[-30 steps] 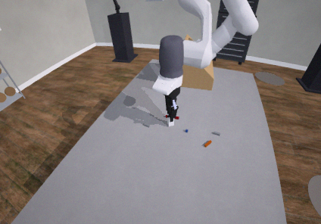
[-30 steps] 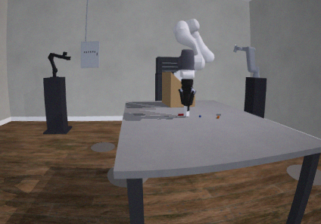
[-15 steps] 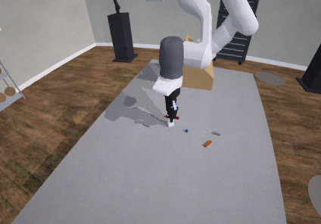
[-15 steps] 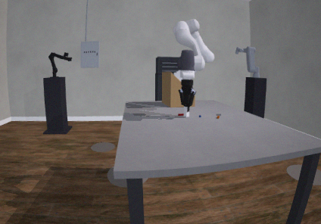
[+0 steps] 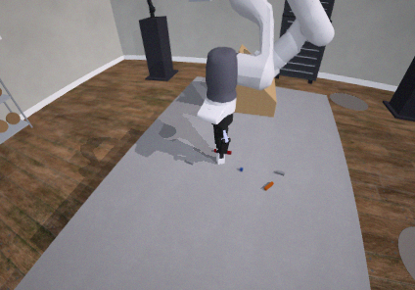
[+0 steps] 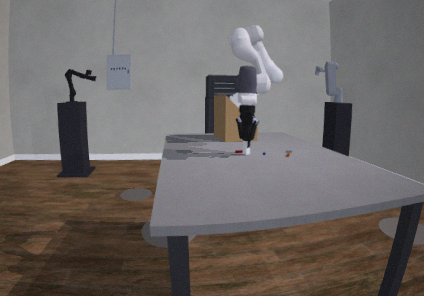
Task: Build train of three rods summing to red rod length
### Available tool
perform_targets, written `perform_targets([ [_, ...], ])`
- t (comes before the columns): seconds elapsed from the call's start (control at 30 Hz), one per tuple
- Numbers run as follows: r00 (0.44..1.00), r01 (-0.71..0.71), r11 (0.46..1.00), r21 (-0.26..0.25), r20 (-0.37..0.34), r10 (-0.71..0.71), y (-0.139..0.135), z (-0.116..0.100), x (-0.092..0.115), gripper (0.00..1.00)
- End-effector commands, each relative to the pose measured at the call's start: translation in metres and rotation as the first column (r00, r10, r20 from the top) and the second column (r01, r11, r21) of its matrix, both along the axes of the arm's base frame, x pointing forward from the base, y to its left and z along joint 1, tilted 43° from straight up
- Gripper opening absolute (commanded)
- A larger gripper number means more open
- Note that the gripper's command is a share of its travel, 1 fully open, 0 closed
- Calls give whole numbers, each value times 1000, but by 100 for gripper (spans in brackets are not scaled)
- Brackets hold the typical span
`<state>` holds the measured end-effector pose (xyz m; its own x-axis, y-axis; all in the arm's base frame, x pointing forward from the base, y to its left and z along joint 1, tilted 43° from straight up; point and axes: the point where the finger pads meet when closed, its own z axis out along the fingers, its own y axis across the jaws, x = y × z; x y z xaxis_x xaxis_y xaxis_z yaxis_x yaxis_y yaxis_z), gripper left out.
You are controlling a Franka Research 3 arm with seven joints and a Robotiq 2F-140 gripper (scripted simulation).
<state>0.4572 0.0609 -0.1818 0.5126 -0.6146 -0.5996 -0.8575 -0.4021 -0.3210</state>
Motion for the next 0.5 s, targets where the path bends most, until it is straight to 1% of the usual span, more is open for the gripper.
perform_targets([
  [0.0, 1000, 7, 1000, -1, -2, -7, 0, -1, 1, 3],
  [0.37, 1000, 7, 1000, -1, -2, -7, 0, -1, 1, 3],
  [0.4, 1000, 7, 1000, -1, -2, -7, 0, -1, 1, 5],
  [0.47, 1000, 7, 1000, -1, -2, -7, 0, -1, 1, 5],
])
